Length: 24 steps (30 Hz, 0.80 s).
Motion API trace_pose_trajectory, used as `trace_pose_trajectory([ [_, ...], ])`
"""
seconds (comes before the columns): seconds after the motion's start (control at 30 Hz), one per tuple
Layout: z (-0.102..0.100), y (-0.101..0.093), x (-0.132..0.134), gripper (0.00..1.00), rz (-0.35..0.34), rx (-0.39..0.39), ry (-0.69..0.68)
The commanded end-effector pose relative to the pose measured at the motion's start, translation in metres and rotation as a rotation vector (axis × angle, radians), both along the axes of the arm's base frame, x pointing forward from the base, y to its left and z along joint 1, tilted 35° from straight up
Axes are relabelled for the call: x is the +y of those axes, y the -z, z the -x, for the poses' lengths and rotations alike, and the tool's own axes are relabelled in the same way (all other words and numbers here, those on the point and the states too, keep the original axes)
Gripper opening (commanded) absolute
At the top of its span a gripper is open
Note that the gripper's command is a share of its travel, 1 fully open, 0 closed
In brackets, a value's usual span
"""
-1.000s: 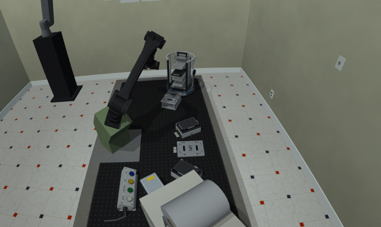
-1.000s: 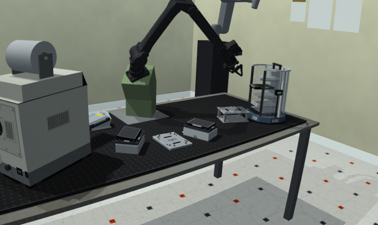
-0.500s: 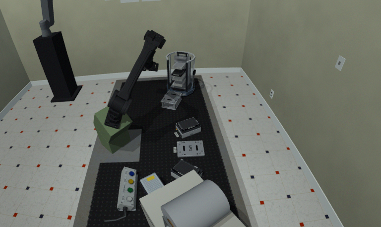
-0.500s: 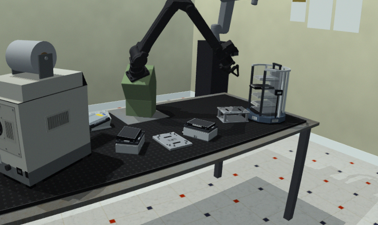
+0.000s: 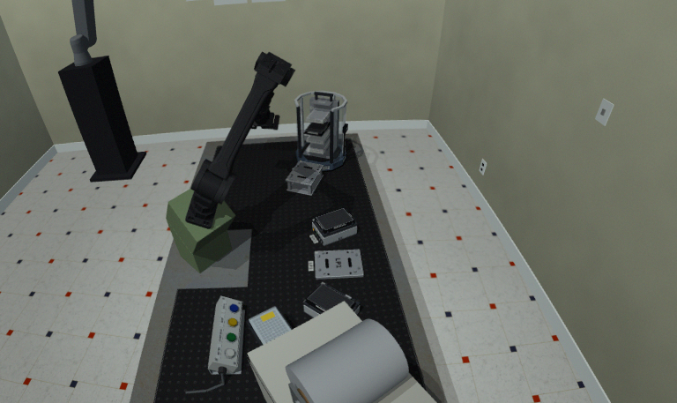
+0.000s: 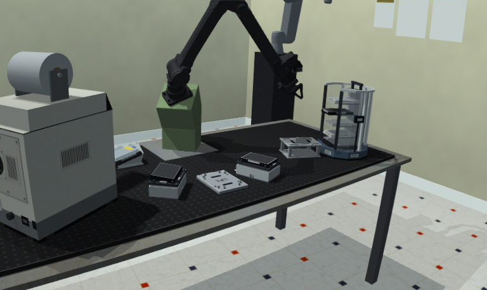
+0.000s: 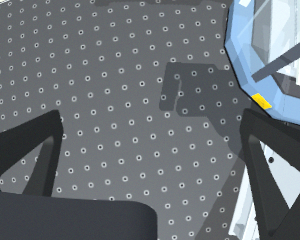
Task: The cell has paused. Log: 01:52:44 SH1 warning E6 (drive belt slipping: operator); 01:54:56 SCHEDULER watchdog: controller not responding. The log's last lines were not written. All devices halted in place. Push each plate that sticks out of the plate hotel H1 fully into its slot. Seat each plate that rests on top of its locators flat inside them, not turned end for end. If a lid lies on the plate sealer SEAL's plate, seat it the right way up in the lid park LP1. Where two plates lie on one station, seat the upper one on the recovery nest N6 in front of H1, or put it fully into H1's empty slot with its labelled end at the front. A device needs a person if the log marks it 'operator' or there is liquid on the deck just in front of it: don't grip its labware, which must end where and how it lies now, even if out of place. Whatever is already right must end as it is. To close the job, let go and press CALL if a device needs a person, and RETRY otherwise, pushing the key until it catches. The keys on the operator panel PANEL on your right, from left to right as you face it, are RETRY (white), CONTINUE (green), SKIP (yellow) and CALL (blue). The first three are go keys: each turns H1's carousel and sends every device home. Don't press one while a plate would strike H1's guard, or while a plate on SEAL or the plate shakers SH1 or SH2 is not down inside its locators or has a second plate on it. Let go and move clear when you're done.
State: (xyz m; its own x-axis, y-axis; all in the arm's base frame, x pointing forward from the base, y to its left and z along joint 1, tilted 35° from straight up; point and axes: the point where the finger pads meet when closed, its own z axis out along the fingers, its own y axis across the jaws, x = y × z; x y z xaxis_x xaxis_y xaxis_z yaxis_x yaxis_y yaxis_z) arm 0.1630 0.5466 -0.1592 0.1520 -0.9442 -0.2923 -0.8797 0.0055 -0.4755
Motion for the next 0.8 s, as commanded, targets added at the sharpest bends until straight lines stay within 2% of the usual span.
trace_pose_trajectory([
  [0.0,0.006,-0.014,0.004,1.0,-0.045,-0.004,0.002],
  [0.17,0.007,-0.015,-0.002,1.0,-0.045,-0.004,0.004],
  [0.2,0.01,0.005,-0.015,1.0,-0.006,0.003,0.002],
  [0.27,0.012,-0.016,-0.007,1.0,-0.043,-0.003,-0.002],
  [0.73,0.016,-0.022,-0.03,1.0,-0.044,-0.003,0.001],
  [0.77,0.013,-0.003,-0.044,1.0,-0.006,0.003,0.012],
])
